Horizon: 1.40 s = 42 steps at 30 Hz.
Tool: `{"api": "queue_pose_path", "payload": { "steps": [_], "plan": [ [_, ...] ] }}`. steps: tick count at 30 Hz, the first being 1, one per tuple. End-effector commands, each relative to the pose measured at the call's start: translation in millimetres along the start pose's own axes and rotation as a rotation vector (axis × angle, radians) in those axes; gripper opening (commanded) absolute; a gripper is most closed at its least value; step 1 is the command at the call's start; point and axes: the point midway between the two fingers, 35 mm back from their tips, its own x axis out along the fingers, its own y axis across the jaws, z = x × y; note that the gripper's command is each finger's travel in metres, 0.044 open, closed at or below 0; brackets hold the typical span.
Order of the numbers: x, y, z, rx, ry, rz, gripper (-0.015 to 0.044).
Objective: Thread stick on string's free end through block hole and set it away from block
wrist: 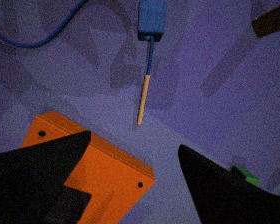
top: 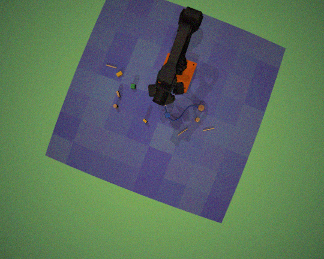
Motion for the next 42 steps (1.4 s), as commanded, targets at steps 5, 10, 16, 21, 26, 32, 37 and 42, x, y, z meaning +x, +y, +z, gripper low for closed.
{"api": "queue_pose_path", "payload": {
  "steps": [5,10,16,21,26,32,37,42],
  "plan": [
    [-18.3,-1.9,3.5,0.000,-0.018,-0.010,0.0440],
    [-17.8,-2.1,3.9,-0.002,-0.021,-0.011,0.0440],
    [-17.8,-2.1,3.9,-0.002,-0.021,-0.011,0.0440],
    [-17.8,-2.1,3.9,-0.002,-0.021,-0.011,0.0440],
    [-17.8,-2.1,3.9,-0.002,-0.021,-0.011,0.0440],
    [-17.8,-2.1,3.9,-0.002,-0.021,-0.011,0.0440],
    [-17.8,-2.1,3.9,-0.002,-0.021,-0.011,0.0440],
    [-17.8,-2.1,3.9,-0.002,-0.021,-0.011,0.0440]
  ]
}}
